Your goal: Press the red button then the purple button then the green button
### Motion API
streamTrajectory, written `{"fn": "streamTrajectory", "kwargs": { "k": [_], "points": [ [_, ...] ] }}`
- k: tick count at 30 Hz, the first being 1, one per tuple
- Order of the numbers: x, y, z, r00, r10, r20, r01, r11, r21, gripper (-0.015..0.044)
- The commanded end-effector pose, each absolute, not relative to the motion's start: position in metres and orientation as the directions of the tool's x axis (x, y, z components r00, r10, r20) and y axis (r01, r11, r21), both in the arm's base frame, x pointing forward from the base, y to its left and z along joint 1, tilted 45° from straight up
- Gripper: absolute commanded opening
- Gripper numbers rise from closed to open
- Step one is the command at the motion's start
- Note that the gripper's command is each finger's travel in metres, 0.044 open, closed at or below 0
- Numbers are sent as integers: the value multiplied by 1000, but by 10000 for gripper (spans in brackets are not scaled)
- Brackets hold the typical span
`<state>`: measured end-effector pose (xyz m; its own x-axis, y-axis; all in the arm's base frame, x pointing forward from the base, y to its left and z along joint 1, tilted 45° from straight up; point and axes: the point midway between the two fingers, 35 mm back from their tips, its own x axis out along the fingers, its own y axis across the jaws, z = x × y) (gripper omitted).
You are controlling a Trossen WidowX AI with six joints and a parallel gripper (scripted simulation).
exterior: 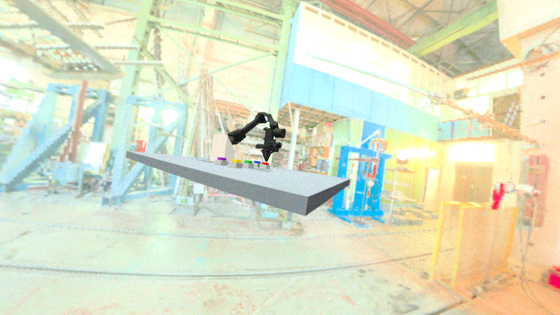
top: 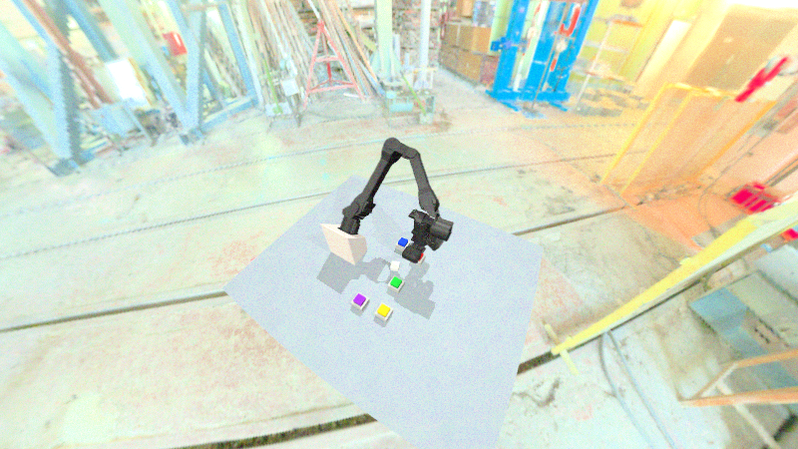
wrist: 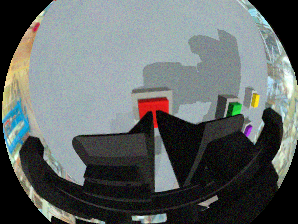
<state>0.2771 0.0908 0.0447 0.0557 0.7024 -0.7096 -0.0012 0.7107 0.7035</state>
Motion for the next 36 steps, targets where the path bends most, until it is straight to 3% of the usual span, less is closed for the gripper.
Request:
{"fn": "streamTrajectory", "kwargs": {
  "k": [1,36],
  "points": [
    [274,98,35,39,706,-707,12,707,707,20],
    [273,76,57,39,706,-707,12,708,707,20]
  ]
}}
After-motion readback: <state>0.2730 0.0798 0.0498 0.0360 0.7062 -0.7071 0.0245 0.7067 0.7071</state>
